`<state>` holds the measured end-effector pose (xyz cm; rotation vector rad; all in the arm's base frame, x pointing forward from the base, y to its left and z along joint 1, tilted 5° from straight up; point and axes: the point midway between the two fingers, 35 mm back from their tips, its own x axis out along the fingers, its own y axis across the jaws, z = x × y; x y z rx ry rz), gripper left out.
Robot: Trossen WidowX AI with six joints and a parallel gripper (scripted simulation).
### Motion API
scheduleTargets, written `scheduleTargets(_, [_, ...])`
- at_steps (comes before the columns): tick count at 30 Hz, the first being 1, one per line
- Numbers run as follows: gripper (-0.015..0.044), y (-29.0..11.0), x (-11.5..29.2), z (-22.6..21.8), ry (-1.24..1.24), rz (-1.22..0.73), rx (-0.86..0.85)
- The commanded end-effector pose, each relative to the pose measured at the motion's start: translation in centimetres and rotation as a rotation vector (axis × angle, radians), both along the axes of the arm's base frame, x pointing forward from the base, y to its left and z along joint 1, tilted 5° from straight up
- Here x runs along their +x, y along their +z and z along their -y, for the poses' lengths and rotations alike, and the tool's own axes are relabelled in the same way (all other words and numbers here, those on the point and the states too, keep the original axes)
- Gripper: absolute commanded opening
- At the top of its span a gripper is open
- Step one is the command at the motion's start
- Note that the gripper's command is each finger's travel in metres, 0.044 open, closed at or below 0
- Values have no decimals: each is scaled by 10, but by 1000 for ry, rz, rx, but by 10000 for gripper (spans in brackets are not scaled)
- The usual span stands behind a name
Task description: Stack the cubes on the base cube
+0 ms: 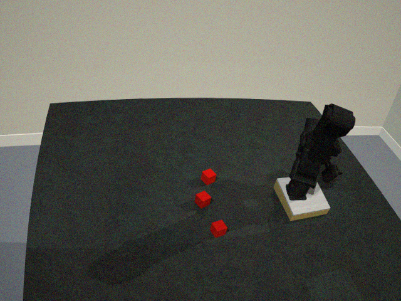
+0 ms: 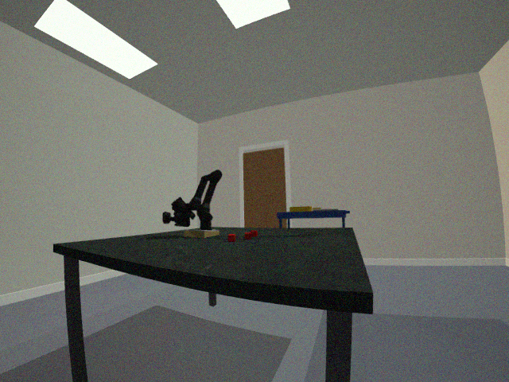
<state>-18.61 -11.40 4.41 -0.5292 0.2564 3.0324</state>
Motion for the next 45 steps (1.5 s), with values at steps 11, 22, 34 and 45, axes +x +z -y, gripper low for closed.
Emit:
scheduleTargets(11, [265,-1,44,87,447,113,254])
scheduleTargets(22, [265,1,136,155,975,159,569])
scheduleTargets(34, [265,9,263,171,1549,107,926])
scheduleTargets(45, [265,22,372,130,2052,-28,1264])
